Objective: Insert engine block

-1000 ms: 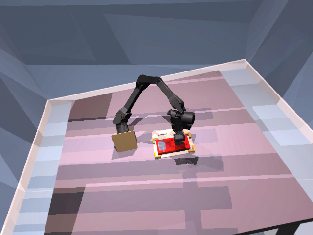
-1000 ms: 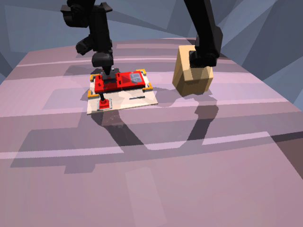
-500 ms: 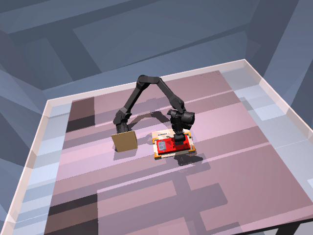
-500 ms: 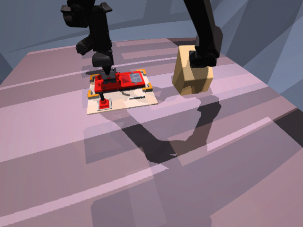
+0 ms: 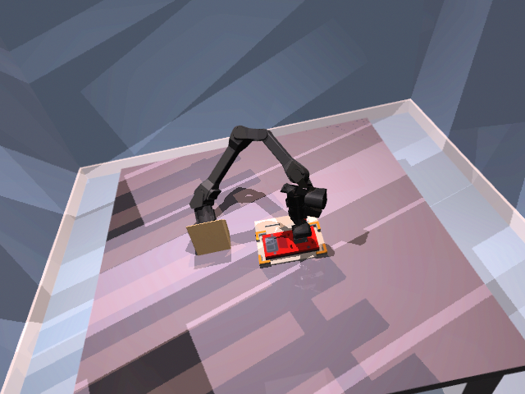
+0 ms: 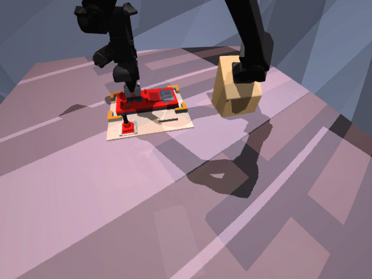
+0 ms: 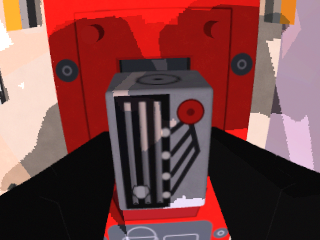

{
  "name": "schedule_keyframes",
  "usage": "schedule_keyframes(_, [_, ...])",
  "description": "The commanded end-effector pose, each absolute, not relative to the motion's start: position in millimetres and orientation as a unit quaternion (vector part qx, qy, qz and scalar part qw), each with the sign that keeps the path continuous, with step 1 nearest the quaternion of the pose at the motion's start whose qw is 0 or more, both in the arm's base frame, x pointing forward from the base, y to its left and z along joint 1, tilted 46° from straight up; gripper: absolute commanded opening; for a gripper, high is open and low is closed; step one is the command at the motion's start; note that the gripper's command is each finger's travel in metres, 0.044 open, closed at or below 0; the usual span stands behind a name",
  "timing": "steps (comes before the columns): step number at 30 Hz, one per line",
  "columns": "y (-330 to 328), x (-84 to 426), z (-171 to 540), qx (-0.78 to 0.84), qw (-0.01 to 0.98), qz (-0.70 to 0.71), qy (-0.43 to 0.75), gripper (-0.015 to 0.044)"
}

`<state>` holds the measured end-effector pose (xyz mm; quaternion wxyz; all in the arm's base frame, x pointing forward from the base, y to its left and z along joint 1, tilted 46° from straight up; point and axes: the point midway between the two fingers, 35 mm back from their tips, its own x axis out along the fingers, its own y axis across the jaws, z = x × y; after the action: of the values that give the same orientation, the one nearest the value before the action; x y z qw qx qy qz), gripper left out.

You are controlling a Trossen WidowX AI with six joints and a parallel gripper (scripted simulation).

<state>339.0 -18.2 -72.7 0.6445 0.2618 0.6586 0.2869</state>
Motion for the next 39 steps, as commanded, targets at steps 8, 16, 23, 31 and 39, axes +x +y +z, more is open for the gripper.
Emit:
schedule_keyframes(8, [-18.7, 339.1, -73.2, 0.263, 0.644, 0.283, 0.661, 0.0158])
schedule_keyframes(16, [-16.9, 338.7, -75.0, 0.261, 0.644, 0.285, 0.660, 0.0158])
schedule_keyframes(23, [-15.4, 338.7, -76.4, 0.257, 0.646, 0.289, 0.658, 0.0158])
schedule_keyframes(31, [-13.8, 338.5, -78.1, 0.260, 0.645, 0.287, 0.659, 0.0158])
schedule_keyframes(39, [-12.1, 338.4, -79.7, 0.262, 0.644, 0.285, 0.660, 0.0158])
